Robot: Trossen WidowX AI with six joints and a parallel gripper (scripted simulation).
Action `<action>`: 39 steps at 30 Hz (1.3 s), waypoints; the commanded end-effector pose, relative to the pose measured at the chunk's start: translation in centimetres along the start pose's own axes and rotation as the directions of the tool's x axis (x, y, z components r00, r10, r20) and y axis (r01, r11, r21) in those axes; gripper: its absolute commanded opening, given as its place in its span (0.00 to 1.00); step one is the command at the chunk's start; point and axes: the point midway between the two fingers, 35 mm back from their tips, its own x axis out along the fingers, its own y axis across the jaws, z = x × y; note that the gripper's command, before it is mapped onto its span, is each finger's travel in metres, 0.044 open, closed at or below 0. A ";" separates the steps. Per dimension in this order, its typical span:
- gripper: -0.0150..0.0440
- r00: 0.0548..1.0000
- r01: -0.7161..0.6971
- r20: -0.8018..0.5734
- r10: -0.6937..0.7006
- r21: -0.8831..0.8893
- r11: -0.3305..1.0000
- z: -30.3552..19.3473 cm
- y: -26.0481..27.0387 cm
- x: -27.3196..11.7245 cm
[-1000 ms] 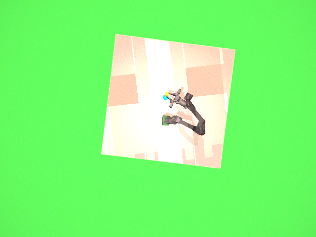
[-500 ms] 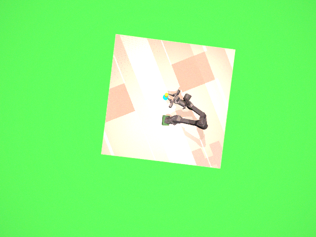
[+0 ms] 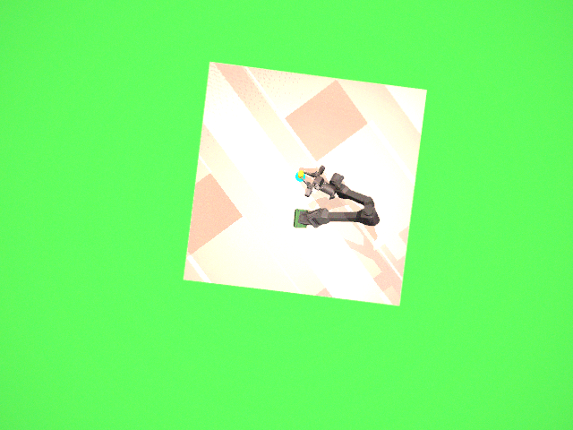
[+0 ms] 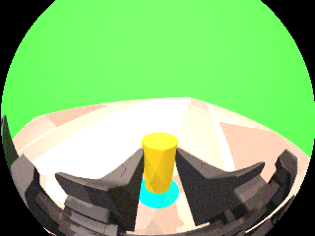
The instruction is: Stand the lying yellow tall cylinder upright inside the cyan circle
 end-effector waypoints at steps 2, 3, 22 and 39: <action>0.43 1.000 0.000 -0.001 0.000 0.001 1.000 -1.4 -0.1 0.1; 0.43 1.000 0.000 -0.002 0.000 0.002 1.000 -1.6 -0.1 0.1; 0.79 1.000 0.000 -0.002 0.000 0.002 1.000 -1.7 -0.1 0.1; 0.93 1.000 -0.001 -0.005 0.001 -0.002 1.000 2.8 -0.6 -0.3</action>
